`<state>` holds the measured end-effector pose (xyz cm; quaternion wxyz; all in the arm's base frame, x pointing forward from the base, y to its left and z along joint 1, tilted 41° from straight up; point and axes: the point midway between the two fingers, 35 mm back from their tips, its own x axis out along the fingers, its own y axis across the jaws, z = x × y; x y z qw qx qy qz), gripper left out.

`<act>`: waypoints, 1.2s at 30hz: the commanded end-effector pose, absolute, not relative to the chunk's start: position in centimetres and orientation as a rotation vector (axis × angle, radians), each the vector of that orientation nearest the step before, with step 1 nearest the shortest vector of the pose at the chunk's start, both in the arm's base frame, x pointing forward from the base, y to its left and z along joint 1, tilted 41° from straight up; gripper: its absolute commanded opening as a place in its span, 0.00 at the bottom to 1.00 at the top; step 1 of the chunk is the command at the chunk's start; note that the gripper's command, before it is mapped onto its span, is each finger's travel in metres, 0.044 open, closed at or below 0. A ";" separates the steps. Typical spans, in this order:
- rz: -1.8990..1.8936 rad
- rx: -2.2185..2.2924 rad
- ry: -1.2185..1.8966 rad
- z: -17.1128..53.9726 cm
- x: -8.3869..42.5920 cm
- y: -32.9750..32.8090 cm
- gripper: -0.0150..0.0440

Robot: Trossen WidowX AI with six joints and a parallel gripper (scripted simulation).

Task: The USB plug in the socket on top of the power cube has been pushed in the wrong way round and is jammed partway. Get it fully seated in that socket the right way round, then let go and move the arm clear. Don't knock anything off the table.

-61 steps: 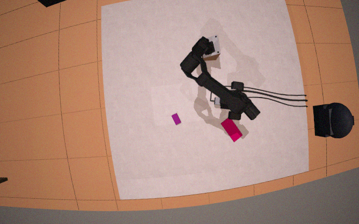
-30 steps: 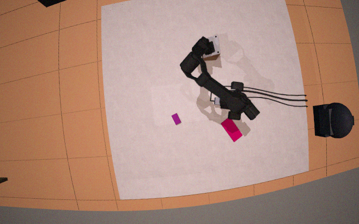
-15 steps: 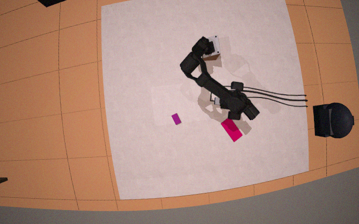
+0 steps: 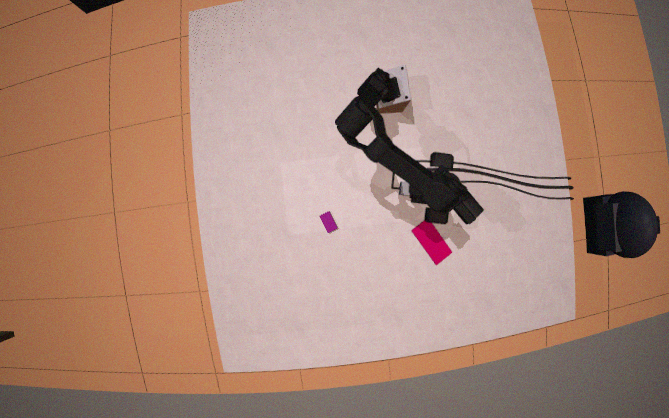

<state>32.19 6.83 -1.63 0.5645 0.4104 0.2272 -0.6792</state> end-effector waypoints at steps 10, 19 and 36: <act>-1.594 0.962 0.538 -1.8 32.2 6.7 0.25; -1.594 0.962 0.538 -1.9 32.2 6.7 0.25; -1.594 0.962 0.538 -2.0 32.2 6.5 0.25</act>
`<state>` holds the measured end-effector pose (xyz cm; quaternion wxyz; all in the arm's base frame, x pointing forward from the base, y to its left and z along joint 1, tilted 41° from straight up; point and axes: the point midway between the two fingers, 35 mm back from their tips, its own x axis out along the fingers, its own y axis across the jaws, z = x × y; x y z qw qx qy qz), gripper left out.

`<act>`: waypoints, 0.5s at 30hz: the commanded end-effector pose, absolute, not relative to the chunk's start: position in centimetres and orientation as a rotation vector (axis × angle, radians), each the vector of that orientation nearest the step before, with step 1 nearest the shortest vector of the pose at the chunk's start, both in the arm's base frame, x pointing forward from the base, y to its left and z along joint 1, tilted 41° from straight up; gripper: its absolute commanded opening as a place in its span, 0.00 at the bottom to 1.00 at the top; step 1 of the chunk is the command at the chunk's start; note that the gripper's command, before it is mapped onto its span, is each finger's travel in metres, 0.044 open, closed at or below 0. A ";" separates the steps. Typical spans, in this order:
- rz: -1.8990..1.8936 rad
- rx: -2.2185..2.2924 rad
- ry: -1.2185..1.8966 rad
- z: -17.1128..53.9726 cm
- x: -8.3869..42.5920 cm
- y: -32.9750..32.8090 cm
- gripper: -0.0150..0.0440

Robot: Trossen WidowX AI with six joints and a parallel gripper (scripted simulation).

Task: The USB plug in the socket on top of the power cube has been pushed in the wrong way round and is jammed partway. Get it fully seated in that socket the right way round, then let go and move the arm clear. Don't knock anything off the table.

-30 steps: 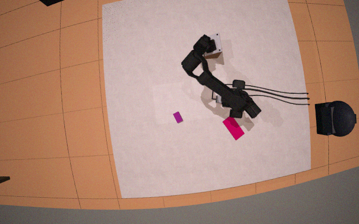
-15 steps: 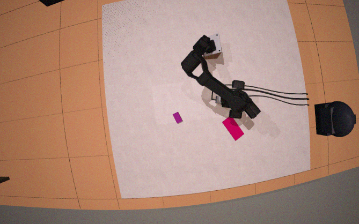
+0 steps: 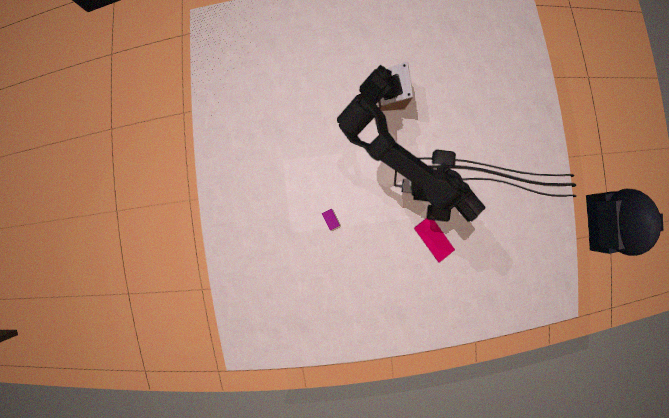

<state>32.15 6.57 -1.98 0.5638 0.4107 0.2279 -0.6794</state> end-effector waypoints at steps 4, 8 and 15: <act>-1.594 0.962 0.538 -2.1 32.2 6.5 0.25; -1.594 0.962 0.538 -2.1 32.2 6.5 0.25; -1.594 0.962 0.538 -2.2 32.2 6.4 0.25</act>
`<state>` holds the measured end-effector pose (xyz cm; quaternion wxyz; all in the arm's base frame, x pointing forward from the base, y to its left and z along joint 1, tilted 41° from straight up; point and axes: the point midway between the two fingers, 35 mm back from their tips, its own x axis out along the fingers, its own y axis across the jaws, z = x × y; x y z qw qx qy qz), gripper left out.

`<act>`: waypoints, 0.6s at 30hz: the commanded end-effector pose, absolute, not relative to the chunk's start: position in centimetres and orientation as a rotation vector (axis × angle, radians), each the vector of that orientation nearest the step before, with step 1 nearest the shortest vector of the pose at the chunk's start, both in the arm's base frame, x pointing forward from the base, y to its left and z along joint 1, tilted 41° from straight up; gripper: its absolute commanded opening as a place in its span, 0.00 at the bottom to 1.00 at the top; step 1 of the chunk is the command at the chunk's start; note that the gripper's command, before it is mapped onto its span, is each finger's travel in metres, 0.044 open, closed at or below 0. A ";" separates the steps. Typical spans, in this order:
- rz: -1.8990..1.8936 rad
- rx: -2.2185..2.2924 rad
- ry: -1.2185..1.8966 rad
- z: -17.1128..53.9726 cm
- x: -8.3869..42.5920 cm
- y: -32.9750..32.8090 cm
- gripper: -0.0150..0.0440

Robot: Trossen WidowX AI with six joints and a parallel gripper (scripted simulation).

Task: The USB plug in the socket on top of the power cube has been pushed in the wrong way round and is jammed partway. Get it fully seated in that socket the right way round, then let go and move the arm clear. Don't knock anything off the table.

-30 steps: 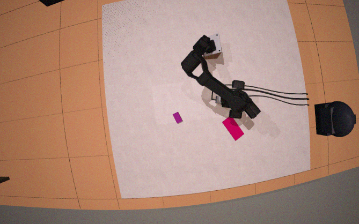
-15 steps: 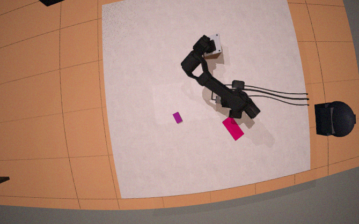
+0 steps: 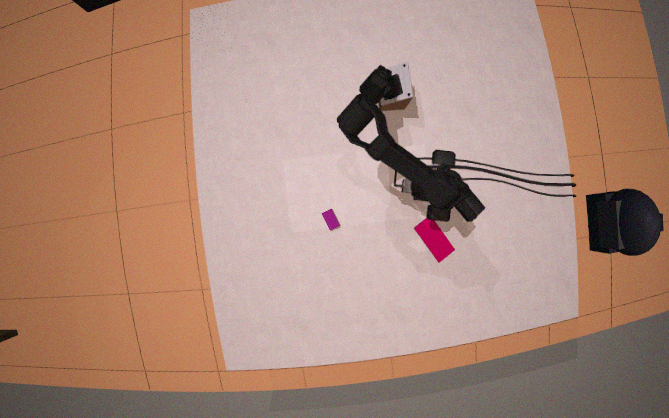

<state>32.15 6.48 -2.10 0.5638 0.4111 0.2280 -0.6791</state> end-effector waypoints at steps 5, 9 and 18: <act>-1.594 0.962 0.538 -2.2 32.2 6.4 0.25; -1.594 0.962 0.538 -2.2 32.2 6.3 0.25; -1.594 0.962 0.538 -2.3 32.2 6.3 0.25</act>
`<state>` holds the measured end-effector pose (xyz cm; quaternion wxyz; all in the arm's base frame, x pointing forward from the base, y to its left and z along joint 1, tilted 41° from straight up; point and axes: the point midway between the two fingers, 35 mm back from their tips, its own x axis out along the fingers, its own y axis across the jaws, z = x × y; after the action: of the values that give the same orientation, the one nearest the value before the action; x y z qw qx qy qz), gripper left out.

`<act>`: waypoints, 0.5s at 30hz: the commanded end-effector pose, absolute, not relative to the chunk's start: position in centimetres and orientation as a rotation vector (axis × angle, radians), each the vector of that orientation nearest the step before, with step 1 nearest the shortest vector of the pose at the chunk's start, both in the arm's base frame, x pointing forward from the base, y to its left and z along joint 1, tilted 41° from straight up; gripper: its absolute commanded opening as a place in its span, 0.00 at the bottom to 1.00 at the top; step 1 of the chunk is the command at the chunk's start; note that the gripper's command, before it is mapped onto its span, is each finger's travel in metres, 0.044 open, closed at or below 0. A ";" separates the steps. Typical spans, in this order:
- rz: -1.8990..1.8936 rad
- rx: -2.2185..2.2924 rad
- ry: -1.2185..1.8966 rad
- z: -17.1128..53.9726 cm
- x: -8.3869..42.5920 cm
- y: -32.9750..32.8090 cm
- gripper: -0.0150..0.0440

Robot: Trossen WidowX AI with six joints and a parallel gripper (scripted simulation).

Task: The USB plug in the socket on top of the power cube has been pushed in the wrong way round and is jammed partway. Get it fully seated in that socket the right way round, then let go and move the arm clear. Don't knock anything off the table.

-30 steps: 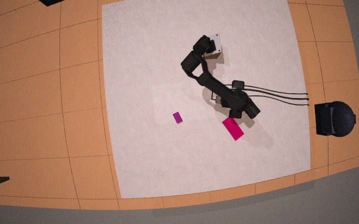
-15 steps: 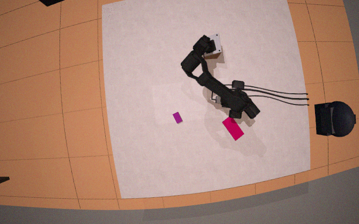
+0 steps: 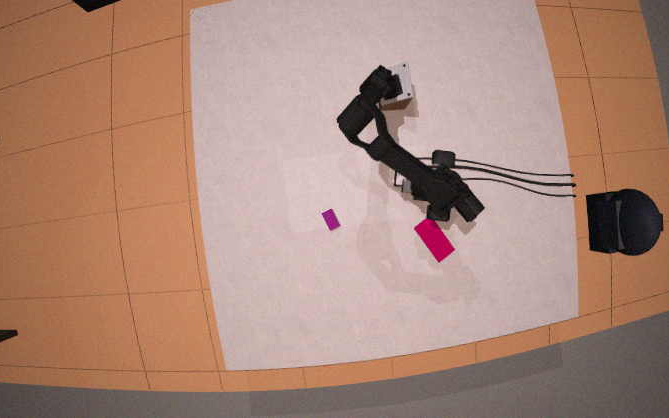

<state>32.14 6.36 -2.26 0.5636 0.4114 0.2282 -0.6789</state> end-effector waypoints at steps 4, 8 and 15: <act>-1.594 0.962 0.538 -2.4 32.2 6.2 0.25; -1.594 0.962 0.538 -2.4 32.2 6.2 0.25; -1.594 0.962 0.538 -2.5 32.2 6.2 0.25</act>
<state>32.12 6.32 -2.36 0.5644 0.4112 0.2289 -0.6782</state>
